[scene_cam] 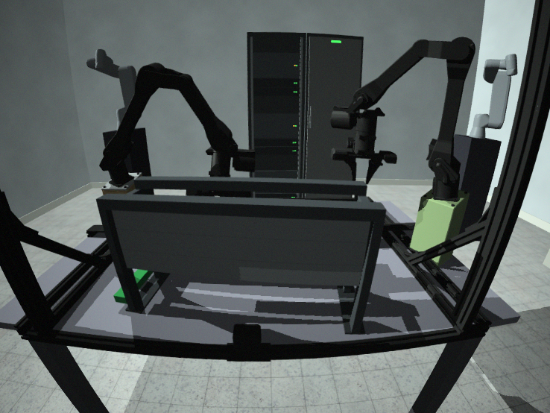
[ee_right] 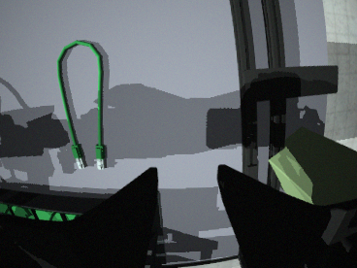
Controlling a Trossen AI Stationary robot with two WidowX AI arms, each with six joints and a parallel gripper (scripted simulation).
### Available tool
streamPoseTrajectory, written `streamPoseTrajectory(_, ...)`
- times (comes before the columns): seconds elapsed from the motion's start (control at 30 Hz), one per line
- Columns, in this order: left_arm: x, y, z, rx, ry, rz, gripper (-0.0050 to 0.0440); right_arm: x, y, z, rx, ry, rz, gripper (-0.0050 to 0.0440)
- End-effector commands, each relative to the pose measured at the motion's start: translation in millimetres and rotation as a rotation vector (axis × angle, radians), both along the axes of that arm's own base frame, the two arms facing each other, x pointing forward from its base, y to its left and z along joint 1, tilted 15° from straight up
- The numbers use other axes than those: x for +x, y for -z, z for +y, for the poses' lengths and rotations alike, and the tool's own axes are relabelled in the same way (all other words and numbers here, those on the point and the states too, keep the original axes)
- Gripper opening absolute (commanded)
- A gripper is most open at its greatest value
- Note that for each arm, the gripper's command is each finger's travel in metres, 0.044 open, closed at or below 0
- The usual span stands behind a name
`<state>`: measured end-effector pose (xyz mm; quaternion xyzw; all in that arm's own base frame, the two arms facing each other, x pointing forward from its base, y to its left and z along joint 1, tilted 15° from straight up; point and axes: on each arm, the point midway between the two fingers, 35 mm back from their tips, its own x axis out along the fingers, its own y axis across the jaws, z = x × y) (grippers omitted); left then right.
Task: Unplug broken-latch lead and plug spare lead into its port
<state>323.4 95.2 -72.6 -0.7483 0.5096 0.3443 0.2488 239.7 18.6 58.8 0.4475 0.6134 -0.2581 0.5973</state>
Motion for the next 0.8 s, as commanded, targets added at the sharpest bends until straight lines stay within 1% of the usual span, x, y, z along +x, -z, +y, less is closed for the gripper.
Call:
streamPoseTrajectory(0.0,-13,-14,-55,-0.013,-0.008,0.012,0.0054,0,0,0,0.0,0.0,0.0,0.0176)
streamPoseTrajectory(0.5,-13,-14,-55,-0.013,-0.008,0.012,0.0054,0,0,0,0.0,0.0,0.0,0.0176)
streamPoseTrajectory(0.53,-23,-26,-111,-0.014,-0.043,0.016,0.0054,0,0,0,0.0,0.0,0.0,0.0176)
streamPoseTrajectory(0.77,-23,-26,-111,-0.014,-0.043,0.016,0.0054,0,0,0,0.0,0.0,0.0,0.0176)
